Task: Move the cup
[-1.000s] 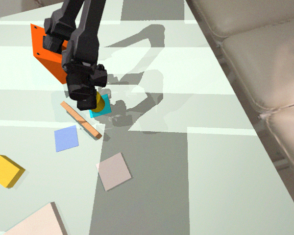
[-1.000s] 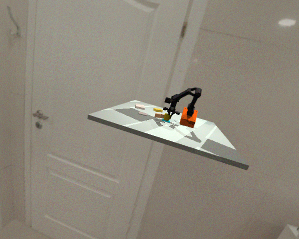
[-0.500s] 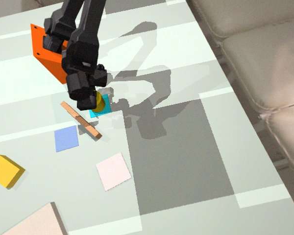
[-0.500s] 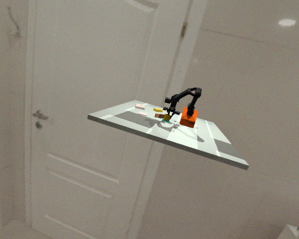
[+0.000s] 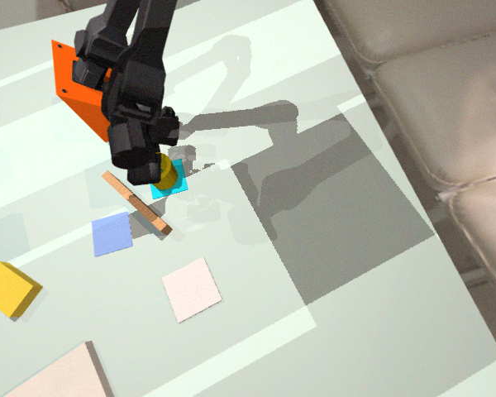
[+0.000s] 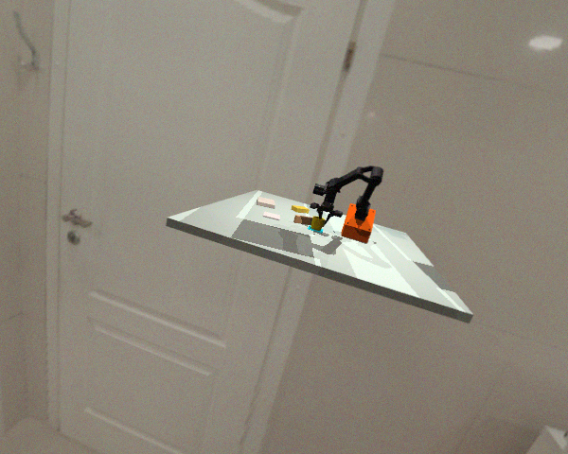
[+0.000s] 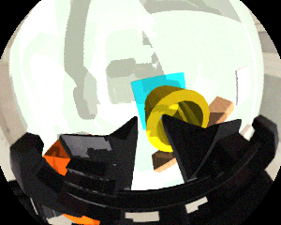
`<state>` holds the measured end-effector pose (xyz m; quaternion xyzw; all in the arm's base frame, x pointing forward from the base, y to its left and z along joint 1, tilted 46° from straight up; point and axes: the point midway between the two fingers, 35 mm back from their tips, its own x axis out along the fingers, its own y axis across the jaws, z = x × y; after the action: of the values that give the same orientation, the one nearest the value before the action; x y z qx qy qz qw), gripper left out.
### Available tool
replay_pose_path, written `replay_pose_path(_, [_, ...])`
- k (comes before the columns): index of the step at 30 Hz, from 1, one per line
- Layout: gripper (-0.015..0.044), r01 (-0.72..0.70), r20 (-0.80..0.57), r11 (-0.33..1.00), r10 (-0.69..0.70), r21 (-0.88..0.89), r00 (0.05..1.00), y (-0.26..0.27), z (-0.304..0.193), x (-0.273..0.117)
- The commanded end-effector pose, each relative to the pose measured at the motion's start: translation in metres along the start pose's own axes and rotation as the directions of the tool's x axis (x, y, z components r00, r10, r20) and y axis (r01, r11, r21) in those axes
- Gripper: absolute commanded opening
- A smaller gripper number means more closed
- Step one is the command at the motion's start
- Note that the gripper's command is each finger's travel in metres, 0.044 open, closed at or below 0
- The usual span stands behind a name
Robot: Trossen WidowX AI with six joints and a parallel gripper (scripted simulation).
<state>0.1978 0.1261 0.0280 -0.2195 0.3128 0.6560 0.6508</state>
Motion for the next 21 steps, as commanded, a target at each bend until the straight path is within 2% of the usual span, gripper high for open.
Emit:
replay_pose_path(1, [0.0147, 0.006, -0.001, 1.000, -0.006, -0.010, 1.000, -0.003, 0.001, -0.006])
replay_pose_path(21, [0.0147, 0.003, -0.003, 1.000, -0.003, -0.005, 1.000, -0.003, -0.001, -0.027])
